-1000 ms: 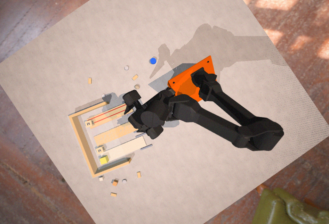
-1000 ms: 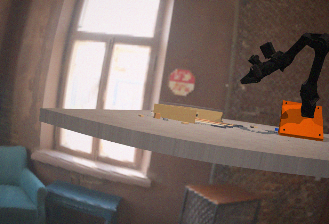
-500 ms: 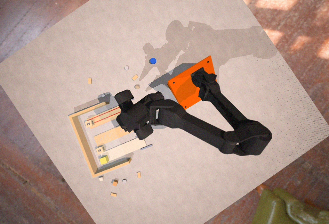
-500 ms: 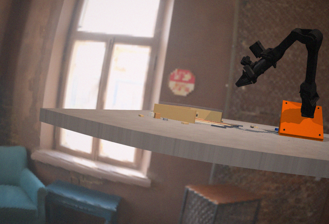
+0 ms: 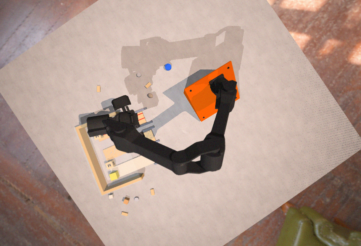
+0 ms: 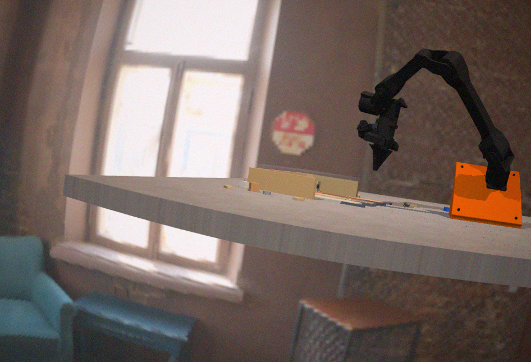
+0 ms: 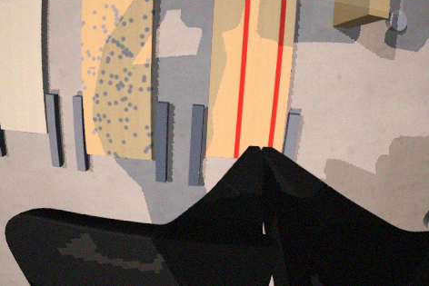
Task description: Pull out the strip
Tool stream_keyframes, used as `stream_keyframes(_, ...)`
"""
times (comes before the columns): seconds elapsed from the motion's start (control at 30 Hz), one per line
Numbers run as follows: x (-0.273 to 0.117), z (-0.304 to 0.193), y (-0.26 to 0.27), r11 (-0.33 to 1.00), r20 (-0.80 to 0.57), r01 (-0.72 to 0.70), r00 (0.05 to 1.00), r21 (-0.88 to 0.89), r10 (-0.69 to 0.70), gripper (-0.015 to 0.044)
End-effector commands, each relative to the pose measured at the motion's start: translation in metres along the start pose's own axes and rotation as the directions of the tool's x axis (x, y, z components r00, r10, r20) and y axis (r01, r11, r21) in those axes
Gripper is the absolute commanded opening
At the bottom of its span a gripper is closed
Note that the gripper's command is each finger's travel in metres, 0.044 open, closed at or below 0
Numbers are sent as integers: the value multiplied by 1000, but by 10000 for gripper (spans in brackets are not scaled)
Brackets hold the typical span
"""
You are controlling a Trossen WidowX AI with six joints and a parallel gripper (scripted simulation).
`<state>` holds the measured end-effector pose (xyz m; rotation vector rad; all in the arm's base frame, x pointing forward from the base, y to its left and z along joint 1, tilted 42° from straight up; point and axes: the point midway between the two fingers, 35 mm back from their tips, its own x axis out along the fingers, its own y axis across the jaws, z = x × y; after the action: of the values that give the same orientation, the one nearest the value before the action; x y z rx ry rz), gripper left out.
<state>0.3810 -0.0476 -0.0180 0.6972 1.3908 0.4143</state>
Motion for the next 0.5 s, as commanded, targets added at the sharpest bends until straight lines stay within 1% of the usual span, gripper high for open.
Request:
stream_keyframes(0.0, 15, -5, -5, 1000, -136, 1, 991, 2, 0, 0)
stream_keyframes(0.47, 31, -6, -4, 1000, -144, 1, 990, 2, -1, 0)
